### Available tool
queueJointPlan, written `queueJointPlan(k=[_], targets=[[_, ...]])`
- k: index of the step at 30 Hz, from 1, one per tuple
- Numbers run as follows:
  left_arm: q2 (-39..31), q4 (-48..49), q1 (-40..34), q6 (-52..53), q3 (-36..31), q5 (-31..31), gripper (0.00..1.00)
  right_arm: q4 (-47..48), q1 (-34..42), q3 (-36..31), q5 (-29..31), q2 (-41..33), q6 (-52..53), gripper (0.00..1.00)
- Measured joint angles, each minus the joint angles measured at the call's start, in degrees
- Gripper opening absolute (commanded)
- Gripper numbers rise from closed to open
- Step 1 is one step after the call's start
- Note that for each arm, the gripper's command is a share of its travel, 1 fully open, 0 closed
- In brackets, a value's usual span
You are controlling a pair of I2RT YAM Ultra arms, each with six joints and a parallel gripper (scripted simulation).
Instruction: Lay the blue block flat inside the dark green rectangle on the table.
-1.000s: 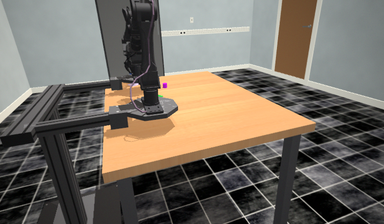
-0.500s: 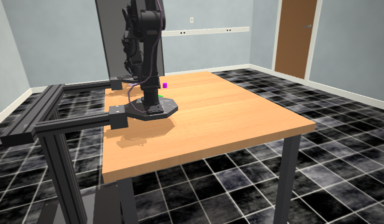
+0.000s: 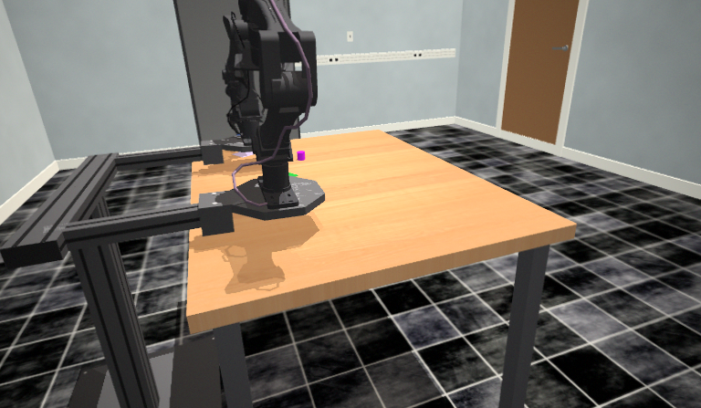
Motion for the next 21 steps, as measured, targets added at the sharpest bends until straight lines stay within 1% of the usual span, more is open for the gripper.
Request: queueJointPlan(k=[4, 9, 14, 21], targets=[[-0.92, -0.04, -0.74, -4.63, 0.39, -0.57, 0.27, -2.49, 0.00, -0.02, 0.17, -1.62, 0.28, 1.00], [-1.46, 0.22, -7.21, -13.22, 1.57, -0.79, 0.27, -3.15, 0.00, -0.02, 0.17, -1.62, 0.37, 1.00], [-1.46, 0.22, -19.32, -24.61, 1.55, -0.96, 0.27, -3.30, 0.00, -0.02, 0.17, -1.62, 0.37, 1.00], [-1.46, 0.33, -37.24, -43.21, 1.57, -1.03, 0.27, -3.37, 0.00, -0.02, 0.17, -1.62, 0.37, 1.00]])
